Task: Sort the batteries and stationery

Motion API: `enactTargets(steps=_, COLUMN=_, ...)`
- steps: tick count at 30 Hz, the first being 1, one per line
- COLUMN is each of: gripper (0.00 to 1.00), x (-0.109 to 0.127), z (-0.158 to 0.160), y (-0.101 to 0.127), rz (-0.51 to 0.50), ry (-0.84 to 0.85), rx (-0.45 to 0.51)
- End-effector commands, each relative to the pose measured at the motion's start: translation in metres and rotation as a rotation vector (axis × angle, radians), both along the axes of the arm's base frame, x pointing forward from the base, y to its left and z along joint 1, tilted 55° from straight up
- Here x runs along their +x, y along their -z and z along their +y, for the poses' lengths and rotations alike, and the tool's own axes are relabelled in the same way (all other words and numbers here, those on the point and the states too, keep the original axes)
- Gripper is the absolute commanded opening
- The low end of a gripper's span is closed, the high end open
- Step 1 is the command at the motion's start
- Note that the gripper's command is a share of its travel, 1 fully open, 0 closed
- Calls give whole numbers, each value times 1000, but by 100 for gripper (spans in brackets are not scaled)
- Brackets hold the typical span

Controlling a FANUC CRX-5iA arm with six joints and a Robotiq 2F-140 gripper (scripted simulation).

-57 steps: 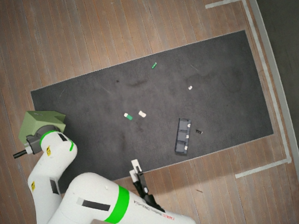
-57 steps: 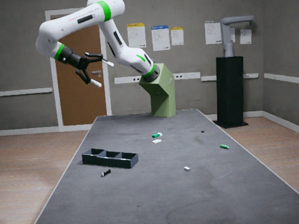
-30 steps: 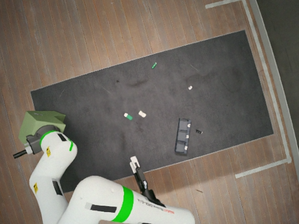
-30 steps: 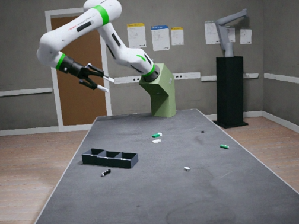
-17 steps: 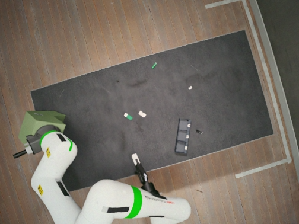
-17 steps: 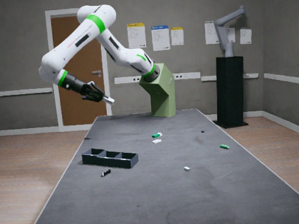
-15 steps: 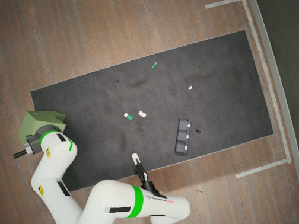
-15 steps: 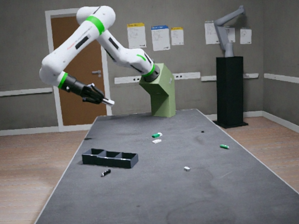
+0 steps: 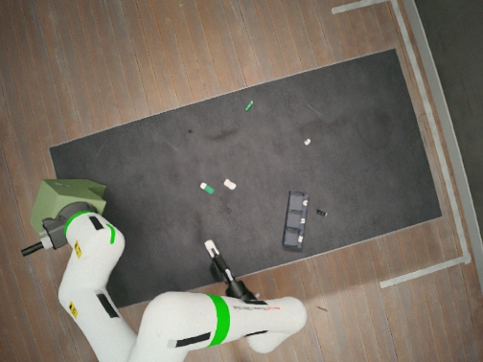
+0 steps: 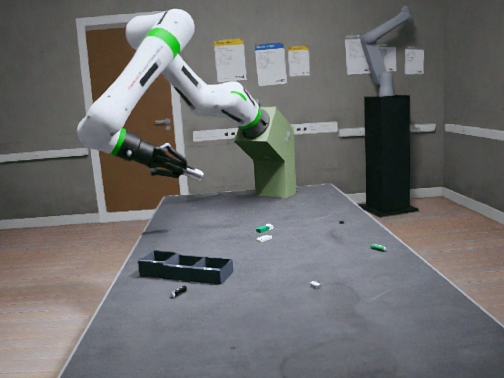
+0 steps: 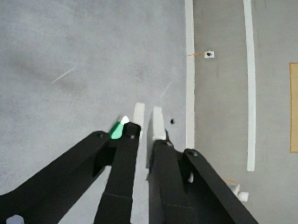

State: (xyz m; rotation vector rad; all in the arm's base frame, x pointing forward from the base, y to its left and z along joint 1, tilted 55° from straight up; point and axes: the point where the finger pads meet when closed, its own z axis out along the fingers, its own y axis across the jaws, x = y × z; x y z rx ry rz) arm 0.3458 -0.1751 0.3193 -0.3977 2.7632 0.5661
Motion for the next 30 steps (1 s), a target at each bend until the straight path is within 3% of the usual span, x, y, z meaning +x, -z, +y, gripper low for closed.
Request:
enactTargets(steps=1, gripper=15, x=-7, z=15, y=21, rz=38, ry=-117, rx=-71)
enactTargets(steps=11, gripper=15, x=-17, z=28, y=43, rz=74, ry=-245, rx=-142)
enactTargets(steps=17, gripper=15, x=-31, z=41, y=71, rz=114, ry=-431, rx=-243)
enactTargets(steps=30, gripper=15, x=-42, z=48, y=100, rz=162, ry=-745, rx=-414)
